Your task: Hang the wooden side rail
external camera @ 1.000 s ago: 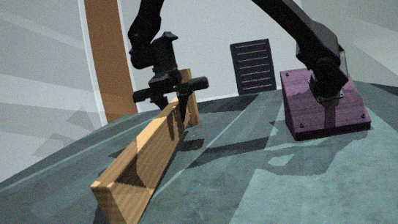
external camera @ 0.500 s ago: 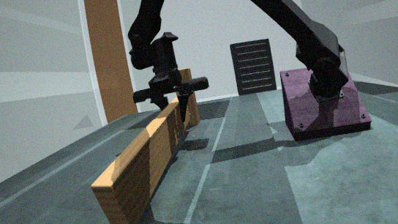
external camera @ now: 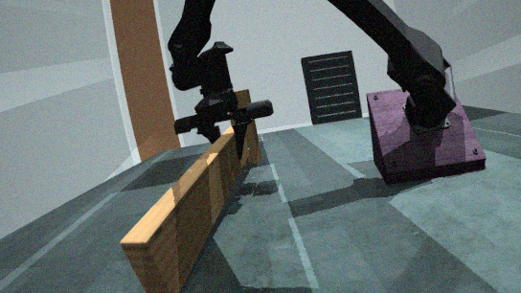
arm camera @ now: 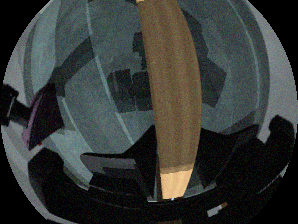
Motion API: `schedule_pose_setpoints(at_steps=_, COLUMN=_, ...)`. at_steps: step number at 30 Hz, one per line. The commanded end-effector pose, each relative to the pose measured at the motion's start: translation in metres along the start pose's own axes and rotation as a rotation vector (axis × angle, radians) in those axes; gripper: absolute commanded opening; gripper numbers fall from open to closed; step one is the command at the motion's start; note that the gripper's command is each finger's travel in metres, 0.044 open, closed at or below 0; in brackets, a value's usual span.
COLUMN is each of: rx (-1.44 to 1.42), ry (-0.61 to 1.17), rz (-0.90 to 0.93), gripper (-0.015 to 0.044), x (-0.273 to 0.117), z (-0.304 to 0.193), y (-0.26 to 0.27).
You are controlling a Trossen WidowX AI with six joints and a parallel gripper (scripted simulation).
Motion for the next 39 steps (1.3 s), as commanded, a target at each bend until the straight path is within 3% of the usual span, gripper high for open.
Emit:
schedule_pose_setpoints(at_steps=1, rx=0.003, ry=0.007, rz=-0.009, gripper=0.0000, x=-0.0042, z=-0.0037, y=0.0012)
schedule_pose_setpoints(at_steps=39, rx=0.003, ry=0.007, rz=-0.009, gripper=0.0000, x=-0.0037, z=-0.0076, y=0.0014)
Point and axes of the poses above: the point midway between the two fingers, 35 mm back from their tips, its own x axis out along the fingers, its own y axis across the jaws, z = x × y, the point moved 7 cm from there along -x, back along the fingers, and after that the axes turned 10 degrees about -x, right-handed, at the moved point
